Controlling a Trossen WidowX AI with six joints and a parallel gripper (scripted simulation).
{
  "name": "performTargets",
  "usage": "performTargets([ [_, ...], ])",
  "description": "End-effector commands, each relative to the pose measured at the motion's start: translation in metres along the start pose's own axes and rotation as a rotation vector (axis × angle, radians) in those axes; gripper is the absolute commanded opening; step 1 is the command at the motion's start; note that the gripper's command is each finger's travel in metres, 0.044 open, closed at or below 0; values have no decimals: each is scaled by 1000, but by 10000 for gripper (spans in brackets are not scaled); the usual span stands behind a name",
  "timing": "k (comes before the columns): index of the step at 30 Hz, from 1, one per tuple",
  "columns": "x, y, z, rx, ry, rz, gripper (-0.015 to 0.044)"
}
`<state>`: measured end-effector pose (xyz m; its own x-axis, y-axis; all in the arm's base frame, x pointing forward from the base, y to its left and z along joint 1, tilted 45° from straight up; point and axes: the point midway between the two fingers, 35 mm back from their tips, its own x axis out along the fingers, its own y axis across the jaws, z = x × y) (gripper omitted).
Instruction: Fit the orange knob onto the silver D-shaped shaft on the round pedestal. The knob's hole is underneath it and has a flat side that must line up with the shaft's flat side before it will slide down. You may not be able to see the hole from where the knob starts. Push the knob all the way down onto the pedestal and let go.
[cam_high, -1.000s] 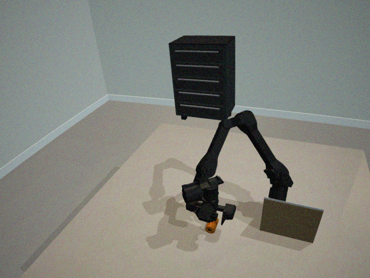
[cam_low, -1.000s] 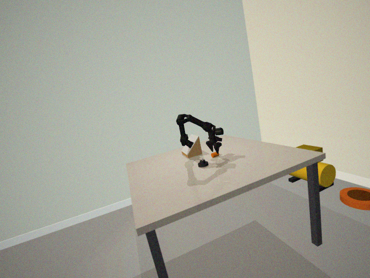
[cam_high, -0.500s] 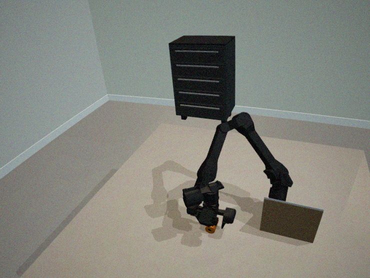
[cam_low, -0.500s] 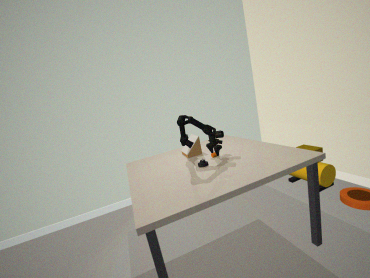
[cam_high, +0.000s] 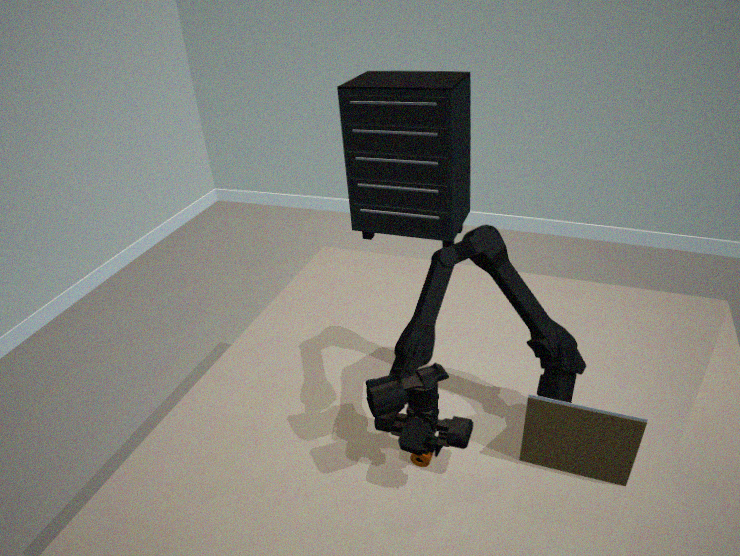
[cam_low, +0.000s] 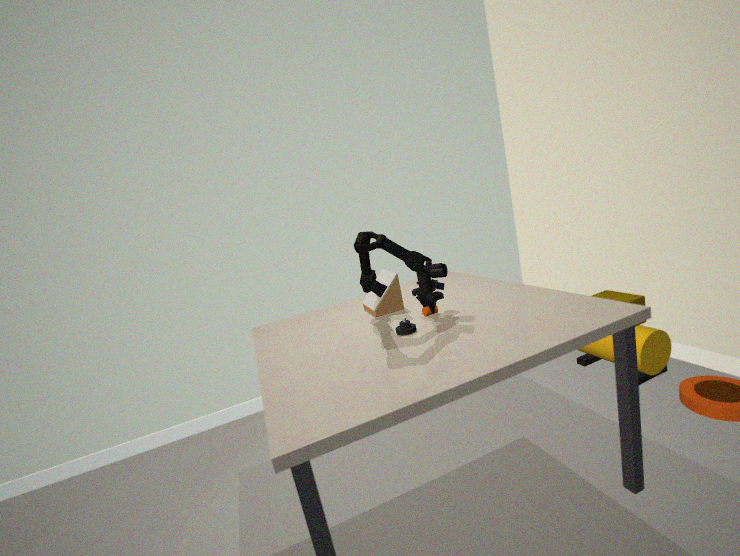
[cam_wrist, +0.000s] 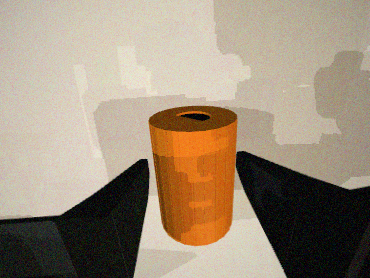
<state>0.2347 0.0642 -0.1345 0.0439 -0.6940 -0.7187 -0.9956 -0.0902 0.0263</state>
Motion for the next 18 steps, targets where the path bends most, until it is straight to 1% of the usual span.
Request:
performTargets([
  [1, 1, 0, 0, -2, 2, -1, 240],
  [10, 1, 0, 0, -2, 2, -1, 180],
  [14, 0, 0, 0, -2, 2, -1, 179],
  [18, -10, 0, 0, -2, 2, -1, 179],
])
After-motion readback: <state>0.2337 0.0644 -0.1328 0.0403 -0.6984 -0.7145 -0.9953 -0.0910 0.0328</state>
